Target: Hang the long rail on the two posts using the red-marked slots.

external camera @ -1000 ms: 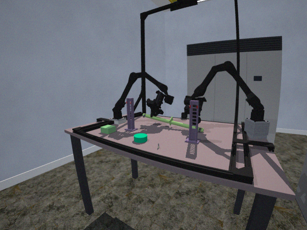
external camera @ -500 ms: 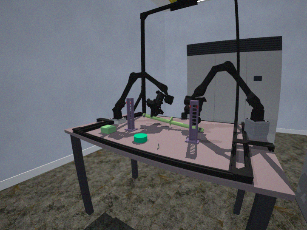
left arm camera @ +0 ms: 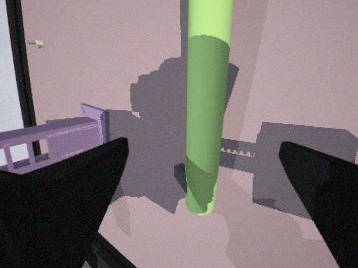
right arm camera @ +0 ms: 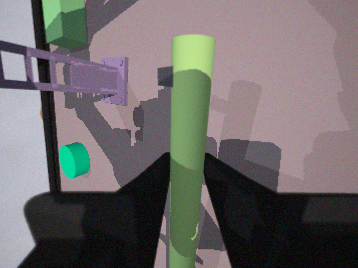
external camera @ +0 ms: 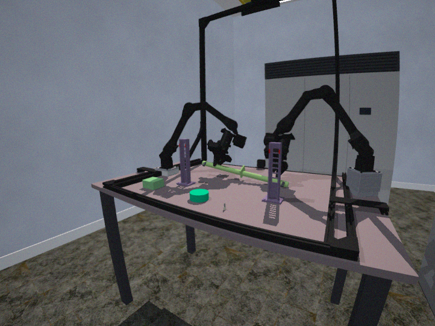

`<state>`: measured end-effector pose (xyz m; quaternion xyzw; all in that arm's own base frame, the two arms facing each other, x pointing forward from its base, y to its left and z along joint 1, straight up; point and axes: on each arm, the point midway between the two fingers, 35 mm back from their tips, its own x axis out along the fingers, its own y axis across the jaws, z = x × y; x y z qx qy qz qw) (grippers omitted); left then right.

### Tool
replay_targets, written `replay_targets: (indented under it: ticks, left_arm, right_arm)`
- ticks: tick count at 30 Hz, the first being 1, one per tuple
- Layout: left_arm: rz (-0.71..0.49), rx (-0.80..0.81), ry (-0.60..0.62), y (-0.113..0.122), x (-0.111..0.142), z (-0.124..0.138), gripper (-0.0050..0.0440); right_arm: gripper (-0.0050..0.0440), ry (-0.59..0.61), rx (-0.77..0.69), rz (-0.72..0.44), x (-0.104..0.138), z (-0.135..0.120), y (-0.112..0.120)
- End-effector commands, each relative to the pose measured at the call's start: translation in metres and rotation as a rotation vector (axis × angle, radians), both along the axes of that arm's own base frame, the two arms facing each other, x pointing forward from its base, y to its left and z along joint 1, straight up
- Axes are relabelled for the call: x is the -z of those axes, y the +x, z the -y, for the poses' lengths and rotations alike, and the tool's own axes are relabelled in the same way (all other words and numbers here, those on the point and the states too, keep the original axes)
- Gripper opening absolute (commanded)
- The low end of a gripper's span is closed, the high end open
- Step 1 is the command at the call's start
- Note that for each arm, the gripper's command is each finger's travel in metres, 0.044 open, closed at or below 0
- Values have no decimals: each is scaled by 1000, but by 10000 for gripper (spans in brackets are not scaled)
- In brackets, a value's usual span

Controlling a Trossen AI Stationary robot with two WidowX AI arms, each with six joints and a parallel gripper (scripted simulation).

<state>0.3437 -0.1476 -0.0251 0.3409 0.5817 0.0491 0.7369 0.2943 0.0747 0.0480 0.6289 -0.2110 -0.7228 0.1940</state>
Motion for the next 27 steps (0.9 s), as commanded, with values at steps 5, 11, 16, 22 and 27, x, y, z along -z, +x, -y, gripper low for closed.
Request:
replay_targets:
  ticks: [5,11,16,22,27]
  left_arm:
    - [18,-2,-18,-1,-19,13,440]
    - [18,-2,-18,0,-19,14,440]
    - [-19,-6,-58,1,-16,9,320]
    - [-81,-8,-140,5,-11,2,224]
    - [-146,-2,-250,10,-7,-7,160]
  right_arm:
    - [0,-6,-1,6,0,1,1]
    - [0,-6,-1,6,0,1,1]
    - [0,-6,1,8,-1,1,1]
    - [0,-6,5,11,-1,1,2]
    - [0,-5,9,15,-1,2,2]
